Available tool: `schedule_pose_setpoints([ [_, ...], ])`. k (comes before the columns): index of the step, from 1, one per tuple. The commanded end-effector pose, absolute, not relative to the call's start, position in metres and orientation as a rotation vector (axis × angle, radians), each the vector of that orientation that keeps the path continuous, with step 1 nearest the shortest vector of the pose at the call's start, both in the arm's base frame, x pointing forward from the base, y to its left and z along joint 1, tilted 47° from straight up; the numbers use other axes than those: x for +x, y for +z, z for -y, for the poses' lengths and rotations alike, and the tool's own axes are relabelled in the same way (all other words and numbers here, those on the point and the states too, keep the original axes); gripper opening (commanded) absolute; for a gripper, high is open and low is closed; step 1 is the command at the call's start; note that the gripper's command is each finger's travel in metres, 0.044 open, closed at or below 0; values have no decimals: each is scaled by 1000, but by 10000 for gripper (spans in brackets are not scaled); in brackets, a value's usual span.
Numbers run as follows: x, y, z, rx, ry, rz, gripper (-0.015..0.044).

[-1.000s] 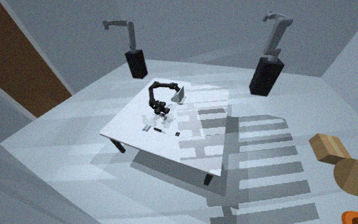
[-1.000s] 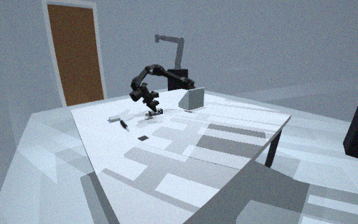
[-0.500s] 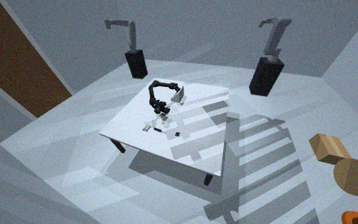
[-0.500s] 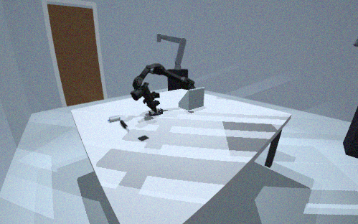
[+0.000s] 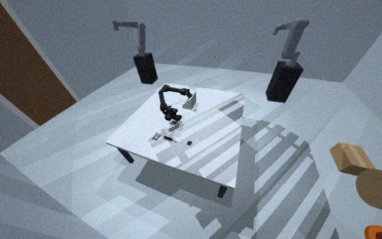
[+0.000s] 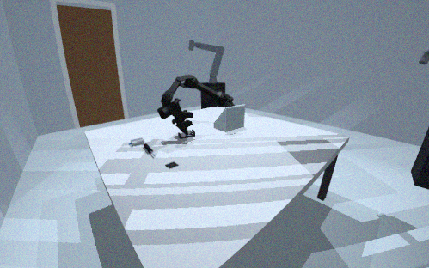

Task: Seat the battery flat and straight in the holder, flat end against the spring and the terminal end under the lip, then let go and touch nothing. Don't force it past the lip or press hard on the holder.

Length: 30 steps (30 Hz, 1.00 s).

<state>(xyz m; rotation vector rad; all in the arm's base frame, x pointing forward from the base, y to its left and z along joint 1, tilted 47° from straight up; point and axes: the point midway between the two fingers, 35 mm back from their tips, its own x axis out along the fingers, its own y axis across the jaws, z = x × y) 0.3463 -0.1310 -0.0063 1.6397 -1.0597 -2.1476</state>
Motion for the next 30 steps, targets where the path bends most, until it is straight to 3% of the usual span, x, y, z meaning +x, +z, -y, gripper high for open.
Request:
schedule_pose_setpoints([
  [1, 352, -8, 133, 1684, -2104, 1056, 82],
  [30, 346, -9, 134, 1776, -1996, 1010, 82],
])
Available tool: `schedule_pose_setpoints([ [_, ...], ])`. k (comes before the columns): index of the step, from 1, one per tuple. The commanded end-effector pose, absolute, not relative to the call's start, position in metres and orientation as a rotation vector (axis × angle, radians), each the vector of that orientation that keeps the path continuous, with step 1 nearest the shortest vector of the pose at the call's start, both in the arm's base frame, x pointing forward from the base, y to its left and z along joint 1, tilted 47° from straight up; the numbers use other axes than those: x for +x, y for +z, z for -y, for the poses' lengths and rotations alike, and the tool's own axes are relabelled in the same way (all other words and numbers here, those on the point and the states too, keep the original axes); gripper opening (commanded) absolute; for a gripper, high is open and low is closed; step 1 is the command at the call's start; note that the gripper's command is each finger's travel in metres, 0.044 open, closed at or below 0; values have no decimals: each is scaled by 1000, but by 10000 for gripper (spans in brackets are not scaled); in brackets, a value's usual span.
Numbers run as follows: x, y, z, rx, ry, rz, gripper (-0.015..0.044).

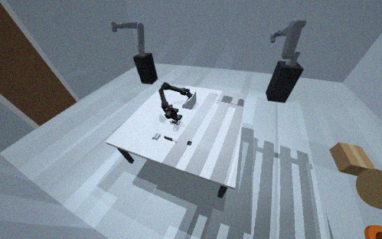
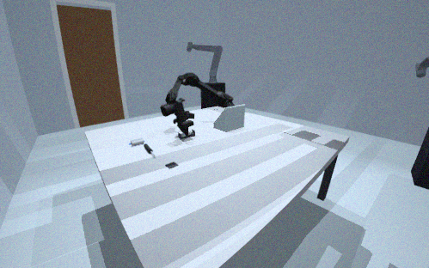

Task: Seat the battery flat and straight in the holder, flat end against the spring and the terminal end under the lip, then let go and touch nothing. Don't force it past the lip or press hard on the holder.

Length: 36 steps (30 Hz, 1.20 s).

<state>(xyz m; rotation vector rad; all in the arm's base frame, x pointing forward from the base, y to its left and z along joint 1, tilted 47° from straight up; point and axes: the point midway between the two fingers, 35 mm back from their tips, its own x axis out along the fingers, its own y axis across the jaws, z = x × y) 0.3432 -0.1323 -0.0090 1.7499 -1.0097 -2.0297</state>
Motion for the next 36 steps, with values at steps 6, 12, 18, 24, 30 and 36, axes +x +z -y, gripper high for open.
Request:
schedule_pose_setpoints([
  [6, 345, -9, 134, 1794, -1974, 1000, 82],
  [12, 343, -9, 135, 1812, -1952, 991, 82],
  [18, 342, -9, 135, 1831, -1929, 981, 82],
  [24, 340, -9, 136, 1851, -1906, 971, 82],
  [30, 339, -9, 136, 1870, -1881, 960, 82],
  [36, 338, -9, 136, 1891, -1856, 950, 82],
])
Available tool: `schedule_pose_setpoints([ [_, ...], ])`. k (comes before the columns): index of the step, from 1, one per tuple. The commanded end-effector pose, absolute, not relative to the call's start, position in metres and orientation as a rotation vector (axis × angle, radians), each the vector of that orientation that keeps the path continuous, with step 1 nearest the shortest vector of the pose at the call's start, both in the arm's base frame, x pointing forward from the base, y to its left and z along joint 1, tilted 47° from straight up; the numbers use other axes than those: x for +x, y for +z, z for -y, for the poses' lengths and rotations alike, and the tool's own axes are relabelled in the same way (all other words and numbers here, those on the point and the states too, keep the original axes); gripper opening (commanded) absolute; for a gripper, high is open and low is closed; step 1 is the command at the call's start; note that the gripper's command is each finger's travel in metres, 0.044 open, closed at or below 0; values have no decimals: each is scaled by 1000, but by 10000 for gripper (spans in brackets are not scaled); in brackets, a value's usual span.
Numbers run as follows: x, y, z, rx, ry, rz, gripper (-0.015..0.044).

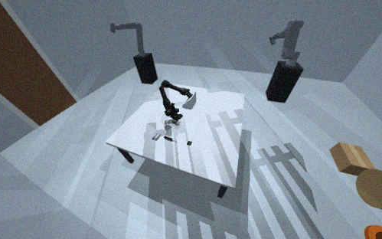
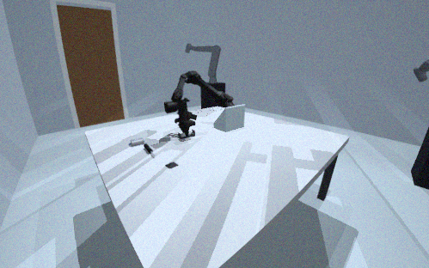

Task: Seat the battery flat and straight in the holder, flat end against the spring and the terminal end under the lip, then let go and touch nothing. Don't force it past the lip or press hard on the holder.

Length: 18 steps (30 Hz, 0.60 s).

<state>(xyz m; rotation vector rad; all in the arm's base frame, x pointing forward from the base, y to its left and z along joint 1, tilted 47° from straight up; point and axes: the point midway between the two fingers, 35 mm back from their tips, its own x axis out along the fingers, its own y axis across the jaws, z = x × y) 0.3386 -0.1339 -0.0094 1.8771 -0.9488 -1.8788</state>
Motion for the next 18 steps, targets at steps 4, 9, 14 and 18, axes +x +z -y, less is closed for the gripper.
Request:
schedule_pose_setpoints([
  [4, 337, -9, 136, 1904, -1838, 943, 82],
  [9, 336, -9, 136, 1922, -1816, 933, 82],
  [14, 335, -9, 136, 1923, -1814, 932, 82],
  [18, 332, -9, 135, 1926, -1812, 931, 82],
])
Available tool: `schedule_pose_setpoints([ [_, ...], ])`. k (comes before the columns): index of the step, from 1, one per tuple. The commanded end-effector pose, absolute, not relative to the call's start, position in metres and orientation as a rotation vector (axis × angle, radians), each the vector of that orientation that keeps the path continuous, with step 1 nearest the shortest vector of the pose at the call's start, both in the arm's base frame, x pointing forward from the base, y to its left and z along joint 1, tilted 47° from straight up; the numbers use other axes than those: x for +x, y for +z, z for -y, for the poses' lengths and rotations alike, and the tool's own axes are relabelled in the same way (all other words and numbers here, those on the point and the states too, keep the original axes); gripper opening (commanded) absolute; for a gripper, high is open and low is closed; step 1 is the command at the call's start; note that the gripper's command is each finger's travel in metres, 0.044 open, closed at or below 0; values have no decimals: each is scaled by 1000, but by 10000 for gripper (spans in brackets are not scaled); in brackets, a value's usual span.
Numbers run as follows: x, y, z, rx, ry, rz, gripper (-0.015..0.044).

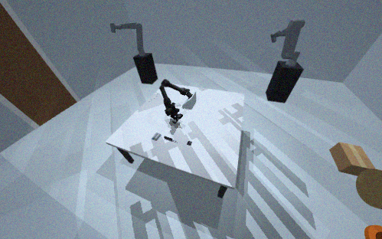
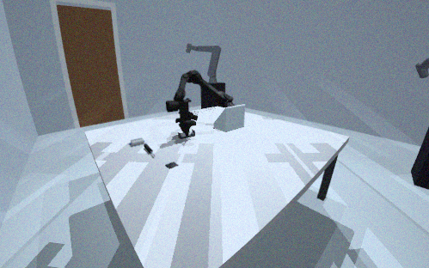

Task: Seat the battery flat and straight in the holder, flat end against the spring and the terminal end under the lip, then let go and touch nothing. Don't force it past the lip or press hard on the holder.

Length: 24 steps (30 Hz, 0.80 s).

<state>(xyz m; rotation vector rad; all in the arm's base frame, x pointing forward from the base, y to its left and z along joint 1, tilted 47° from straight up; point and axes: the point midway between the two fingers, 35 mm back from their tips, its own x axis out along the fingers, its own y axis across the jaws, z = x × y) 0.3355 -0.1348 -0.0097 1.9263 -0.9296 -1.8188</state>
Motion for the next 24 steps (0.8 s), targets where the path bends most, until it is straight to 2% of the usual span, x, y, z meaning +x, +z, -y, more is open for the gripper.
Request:
schedule_pose_setpoints([
  [1, 332, -9, 135, 1926, -1811, 931, 82],
  [24, 323, -10, 134, 1943, -1797, 920, 82],
])
